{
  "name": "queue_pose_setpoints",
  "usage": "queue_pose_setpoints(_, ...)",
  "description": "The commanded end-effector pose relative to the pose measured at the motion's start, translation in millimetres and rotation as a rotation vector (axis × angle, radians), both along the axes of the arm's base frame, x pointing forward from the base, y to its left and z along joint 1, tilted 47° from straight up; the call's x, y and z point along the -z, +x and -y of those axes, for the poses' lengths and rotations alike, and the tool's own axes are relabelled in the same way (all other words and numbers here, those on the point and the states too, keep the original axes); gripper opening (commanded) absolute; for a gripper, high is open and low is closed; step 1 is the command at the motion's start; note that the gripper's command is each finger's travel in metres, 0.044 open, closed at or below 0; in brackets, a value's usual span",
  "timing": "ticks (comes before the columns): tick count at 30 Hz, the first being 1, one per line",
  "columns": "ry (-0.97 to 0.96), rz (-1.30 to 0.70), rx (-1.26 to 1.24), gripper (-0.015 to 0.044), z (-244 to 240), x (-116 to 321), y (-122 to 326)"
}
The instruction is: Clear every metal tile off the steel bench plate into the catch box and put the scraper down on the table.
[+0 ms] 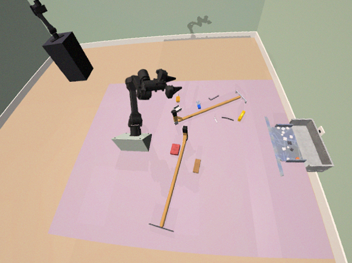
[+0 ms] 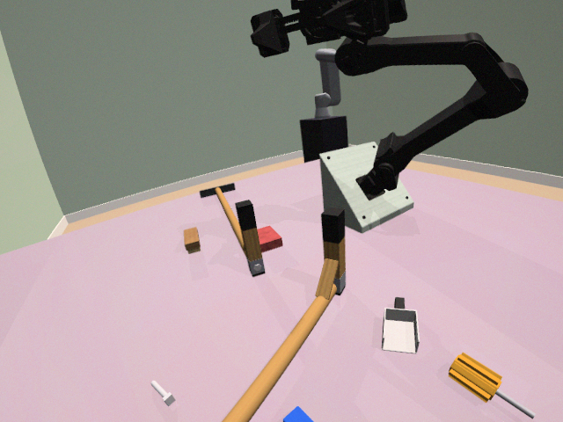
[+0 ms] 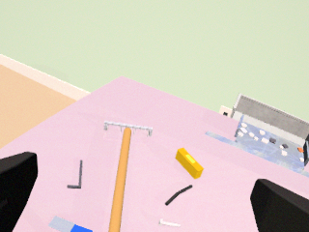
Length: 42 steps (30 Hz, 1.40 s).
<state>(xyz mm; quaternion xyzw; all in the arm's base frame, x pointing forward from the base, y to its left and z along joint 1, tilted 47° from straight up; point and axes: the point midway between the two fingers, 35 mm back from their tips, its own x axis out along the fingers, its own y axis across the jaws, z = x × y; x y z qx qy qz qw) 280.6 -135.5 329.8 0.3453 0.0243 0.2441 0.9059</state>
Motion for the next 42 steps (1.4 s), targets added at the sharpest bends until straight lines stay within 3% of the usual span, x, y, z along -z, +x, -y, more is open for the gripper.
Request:
queue_pose_setpoints(1,0.005,-0.007,-0.005,0.0440,0.0,1.2,0.3)
queue_pose_setpoints(18,-0.008,0.009,0.005,0.0440,1.1,-2.2,0.9)
queue_pose_setpoints(42,-0.476,0.530,0.416,0.0440,30.5,-127.9,-1.3)
